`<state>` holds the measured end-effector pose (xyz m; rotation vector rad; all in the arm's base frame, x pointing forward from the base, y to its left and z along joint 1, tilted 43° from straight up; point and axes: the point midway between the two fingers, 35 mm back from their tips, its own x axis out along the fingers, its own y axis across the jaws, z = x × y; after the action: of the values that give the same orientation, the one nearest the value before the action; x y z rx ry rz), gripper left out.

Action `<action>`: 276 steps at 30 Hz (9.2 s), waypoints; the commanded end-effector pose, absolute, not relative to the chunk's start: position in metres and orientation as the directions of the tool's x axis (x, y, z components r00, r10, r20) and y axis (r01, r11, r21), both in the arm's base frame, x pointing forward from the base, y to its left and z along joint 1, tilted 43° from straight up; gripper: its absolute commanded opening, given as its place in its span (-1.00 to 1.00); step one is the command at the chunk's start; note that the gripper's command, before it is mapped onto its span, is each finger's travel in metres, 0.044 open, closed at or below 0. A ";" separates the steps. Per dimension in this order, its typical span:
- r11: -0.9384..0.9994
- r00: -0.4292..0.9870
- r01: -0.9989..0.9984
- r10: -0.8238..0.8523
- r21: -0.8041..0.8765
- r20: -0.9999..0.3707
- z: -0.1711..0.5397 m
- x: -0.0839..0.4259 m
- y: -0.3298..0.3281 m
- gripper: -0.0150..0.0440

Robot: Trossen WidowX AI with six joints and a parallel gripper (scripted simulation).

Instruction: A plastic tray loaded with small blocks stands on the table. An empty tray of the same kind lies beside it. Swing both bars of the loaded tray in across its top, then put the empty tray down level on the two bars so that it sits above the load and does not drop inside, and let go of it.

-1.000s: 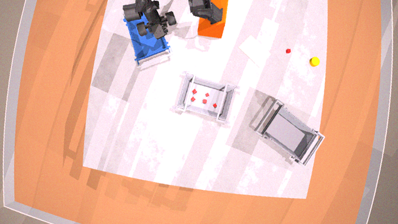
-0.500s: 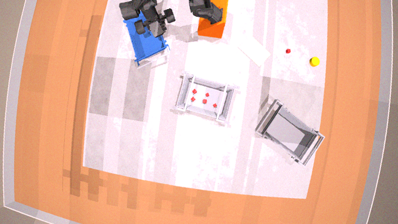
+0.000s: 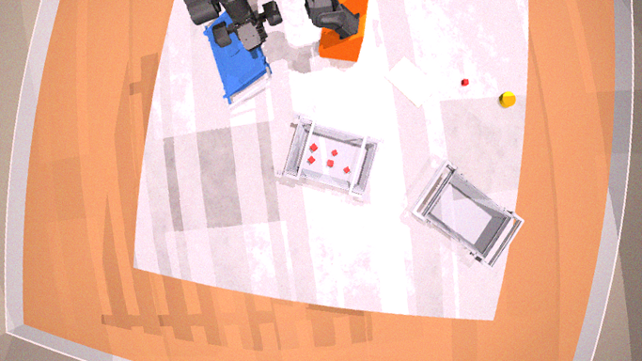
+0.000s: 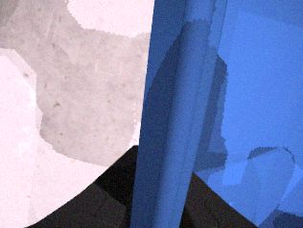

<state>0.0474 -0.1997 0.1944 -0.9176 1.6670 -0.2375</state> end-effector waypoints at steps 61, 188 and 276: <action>0.657 -0.010 -0.445 -0.683 -0.609 -0.730 0.301 0.066 -0.167 -0.49; 0.137 -0.010 -0.984 -0.673 -0.111 -0.739 0.080 0.334 0.065 -0.49; 0.136 -0.010 -0.984 -0.675 -0.112 -0.738 0.024 0.315 0.020 -0.49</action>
<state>0.3180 0.0237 0.0258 -1.6127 1.7442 0.5880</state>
